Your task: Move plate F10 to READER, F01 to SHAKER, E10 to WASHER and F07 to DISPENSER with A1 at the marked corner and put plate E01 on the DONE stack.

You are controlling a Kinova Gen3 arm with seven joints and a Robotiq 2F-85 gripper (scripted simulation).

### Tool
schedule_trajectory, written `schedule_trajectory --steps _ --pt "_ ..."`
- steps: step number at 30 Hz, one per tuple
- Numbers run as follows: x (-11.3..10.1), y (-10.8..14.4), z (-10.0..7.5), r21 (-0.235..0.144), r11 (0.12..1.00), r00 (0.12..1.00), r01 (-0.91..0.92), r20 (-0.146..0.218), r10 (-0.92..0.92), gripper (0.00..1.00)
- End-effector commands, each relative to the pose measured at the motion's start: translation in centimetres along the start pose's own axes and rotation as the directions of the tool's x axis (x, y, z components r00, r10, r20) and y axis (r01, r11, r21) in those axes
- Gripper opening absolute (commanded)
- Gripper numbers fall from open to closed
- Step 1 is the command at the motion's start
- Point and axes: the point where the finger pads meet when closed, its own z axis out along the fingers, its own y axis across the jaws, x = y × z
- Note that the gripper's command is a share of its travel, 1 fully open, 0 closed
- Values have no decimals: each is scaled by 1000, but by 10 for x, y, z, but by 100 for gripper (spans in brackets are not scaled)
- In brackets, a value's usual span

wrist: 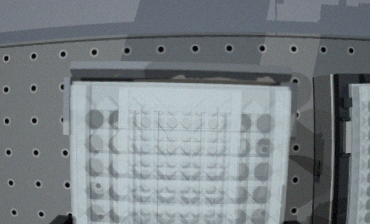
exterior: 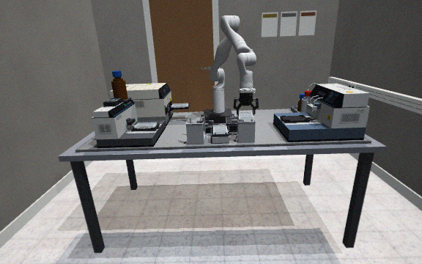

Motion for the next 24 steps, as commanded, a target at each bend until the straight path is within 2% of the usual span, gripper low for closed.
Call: schedule_trajectory --steps 1,24 --pt "1 0 -2 0 1000 1000 -1 -4 1 94" --pt "1 0 -29 -2 1000 1000 -4 -5 4 94"
